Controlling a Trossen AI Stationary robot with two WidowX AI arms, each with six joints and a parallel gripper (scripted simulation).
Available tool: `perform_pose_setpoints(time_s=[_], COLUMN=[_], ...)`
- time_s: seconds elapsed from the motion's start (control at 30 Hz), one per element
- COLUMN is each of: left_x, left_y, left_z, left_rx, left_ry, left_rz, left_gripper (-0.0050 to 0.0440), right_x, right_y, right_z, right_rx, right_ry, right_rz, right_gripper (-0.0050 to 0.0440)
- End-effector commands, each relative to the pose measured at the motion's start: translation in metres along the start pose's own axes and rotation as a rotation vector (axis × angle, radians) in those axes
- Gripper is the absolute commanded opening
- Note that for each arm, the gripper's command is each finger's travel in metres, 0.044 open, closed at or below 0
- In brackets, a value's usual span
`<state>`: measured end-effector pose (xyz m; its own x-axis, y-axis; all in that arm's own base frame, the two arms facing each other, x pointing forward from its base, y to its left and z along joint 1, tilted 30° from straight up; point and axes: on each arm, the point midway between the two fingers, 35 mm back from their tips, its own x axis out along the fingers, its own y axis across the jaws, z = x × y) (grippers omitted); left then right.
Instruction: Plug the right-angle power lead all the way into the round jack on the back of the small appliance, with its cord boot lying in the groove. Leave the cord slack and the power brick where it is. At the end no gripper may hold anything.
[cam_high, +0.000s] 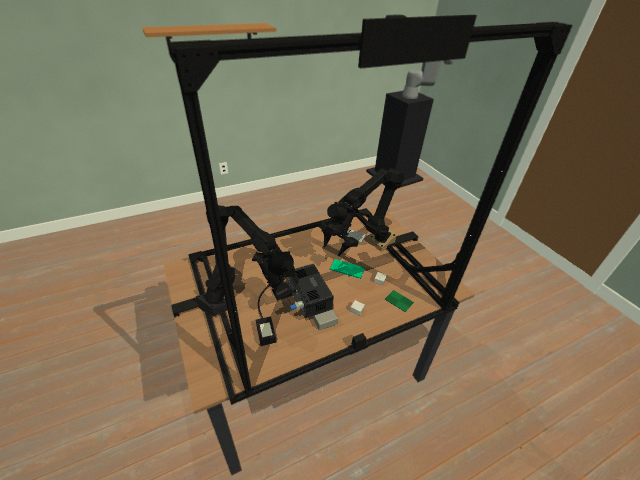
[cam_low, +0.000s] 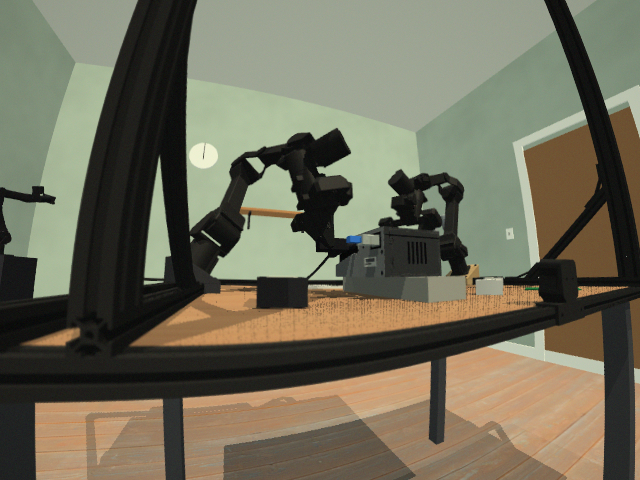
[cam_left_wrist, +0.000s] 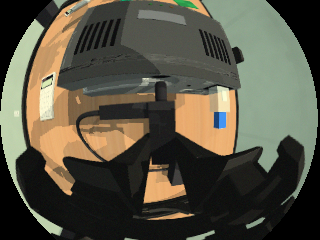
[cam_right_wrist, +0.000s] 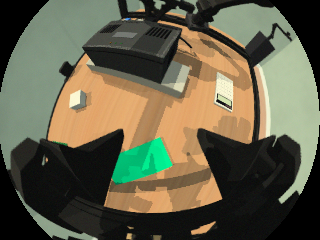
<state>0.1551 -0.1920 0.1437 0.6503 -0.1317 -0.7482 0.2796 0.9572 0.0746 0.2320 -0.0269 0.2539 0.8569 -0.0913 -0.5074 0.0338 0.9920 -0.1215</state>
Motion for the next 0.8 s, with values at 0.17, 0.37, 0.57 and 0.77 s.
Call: perform_pose_setpoints(time_s=[0.17,0.37,0.57,0.77], left_x=[0.0004,0.0007,0.0011,0.0012], left_y=[-0.0013,-0.0014,-0.0015,-0.0015], left_z=[0.0025,0.0038,0.0057,0.0062], left_rx=[0.001,0.001,0.001,0.001], left_ry=[0.003,0.003,0.003,0.002], left_rz=[-0.006,-0.006,-0.006,-0.006], left_gripper=[0.0000,0.0000,0.0000,0.0000], right_x=[0.0001,0.0001,0.0001,0.0001], right_y=[-0.0001,-0.0001,-0.0001,-0.0001], right_z=[-0.0004,-0.0004,-0.0004,-0.0004], right_rx=[-0.004,-0.004,-0.004,-0.004], right_ry=[0.002,0.002,0.002,0.002], right_rz=[-0.001,-0.001,-0.001,-0.001], right_gripper=[0.0400,0.0400,0.0400,0.0400])
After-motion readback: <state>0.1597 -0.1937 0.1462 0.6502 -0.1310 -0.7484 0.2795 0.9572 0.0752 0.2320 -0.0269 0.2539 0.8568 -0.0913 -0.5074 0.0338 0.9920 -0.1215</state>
